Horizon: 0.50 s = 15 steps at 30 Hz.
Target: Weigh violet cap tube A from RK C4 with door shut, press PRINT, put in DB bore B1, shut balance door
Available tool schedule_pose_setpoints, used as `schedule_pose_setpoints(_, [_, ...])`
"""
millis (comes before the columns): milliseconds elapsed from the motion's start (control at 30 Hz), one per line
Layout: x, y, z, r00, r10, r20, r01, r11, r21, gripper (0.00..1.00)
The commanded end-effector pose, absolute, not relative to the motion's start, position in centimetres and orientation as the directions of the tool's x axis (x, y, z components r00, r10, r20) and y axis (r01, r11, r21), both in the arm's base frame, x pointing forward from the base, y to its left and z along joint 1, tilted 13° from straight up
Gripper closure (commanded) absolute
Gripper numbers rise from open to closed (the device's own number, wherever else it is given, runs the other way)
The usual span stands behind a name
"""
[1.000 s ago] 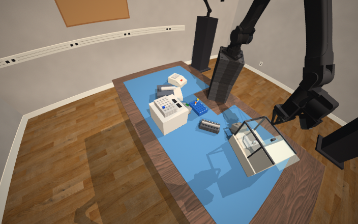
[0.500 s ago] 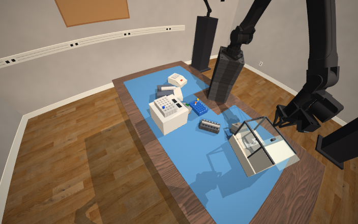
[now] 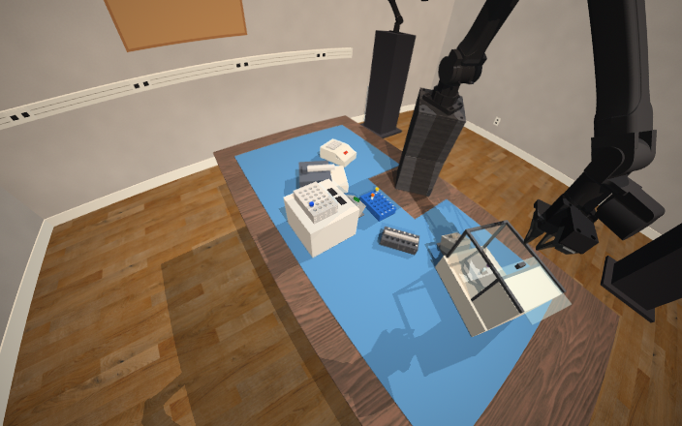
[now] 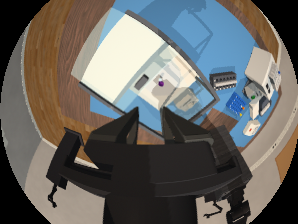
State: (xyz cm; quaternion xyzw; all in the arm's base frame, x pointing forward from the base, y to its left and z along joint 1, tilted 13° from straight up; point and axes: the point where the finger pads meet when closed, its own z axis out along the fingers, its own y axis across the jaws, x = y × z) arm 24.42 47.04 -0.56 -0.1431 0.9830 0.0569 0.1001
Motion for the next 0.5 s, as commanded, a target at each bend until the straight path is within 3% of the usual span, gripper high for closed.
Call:
schedule_pose_setpoints(0, [25.1, 49.3, 0.3, -0.973, -0.101, -0.209, -0.130, 0.983, 0.130, 0.70])
schedule_pose_setpoints(467, [25.7, 50.6, 0.7, -0.952, 0.268, -0.146, 0.237, 0.951, 0.197, 0.70])
